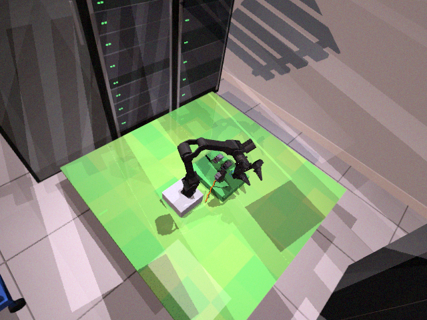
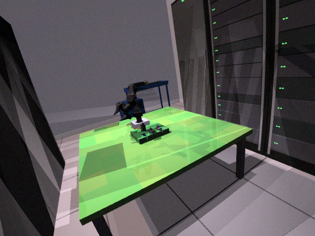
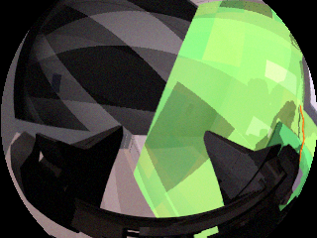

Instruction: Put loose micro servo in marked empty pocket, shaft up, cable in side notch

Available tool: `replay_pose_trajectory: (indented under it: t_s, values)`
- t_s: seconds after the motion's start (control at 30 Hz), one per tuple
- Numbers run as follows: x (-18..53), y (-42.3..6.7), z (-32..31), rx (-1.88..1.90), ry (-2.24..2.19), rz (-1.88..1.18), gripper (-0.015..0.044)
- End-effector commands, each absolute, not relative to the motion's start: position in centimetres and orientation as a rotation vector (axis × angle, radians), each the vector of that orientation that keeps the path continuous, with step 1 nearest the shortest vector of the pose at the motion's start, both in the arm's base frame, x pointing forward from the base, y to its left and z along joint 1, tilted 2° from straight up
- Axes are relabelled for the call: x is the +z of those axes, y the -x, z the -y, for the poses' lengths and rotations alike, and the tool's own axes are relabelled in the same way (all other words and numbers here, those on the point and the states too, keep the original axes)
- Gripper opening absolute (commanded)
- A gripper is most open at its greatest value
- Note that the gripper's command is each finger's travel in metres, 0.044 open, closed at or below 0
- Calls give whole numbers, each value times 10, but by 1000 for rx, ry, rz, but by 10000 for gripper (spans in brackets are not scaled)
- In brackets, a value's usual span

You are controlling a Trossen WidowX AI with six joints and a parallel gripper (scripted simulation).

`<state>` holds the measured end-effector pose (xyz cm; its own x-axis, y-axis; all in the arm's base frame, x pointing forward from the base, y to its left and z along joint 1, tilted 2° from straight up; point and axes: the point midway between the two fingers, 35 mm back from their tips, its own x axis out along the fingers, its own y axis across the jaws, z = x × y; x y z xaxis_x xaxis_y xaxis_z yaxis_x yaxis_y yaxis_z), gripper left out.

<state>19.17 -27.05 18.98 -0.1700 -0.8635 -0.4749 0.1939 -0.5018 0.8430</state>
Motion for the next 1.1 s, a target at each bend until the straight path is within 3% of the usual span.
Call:
replay_pose_trajectory:
  t_s: [0.0,1.07]
  values:
    - [189,-192,270,-1771,-1324,816,426]
    - [145,-210,222,-1641,-970,-358,440]
